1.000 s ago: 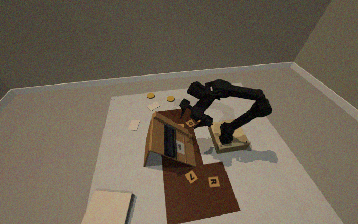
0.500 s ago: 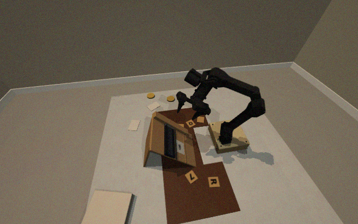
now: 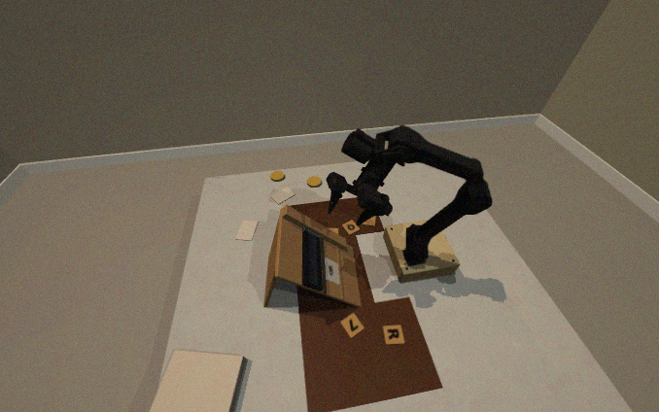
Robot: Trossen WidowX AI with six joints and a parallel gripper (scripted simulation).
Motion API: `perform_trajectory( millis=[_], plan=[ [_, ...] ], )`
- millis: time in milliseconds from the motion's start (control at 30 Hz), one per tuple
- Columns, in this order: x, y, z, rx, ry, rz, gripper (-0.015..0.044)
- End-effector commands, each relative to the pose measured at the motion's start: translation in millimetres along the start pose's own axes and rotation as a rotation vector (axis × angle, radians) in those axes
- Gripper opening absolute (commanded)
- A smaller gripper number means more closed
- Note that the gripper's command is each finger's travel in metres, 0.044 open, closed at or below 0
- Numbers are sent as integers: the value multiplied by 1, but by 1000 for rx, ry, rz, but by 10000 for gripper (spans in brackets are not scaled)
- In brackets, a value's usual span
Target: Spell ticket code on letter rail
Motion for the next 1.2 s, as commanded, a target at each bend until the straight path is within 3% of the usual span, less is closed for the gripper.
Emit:
perform_trajectory(
  millis=[0, 233, 267, 367, 567, 767, 1167],
  plan=[
    [3, 7, 3, -2, -9, 8, 440],
    [3, 7, 3, -2, -9, 8, 440],
    [0, 8, 3, 4, -3, 6, 414],
    [-28, 18, 5, 102, 75, -10, 340],
    [-100, 53, 32, 380, 266, -47, 340],
    [-164, 92, 87, 645, 446, -76, 340],
    [-222, 123, 233, 1326, 672, -98, 340]
  ],
)
Point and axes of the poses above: the point midway between the two fingers, 35 mm back from their tips, its own x axis back along the fingers, its own z axis across the jaws, y = z × x, the point moved 6 cm from there along x, back along the fingers, and after that the axes turned 9 degrees about -x, right-handed, at the moved point
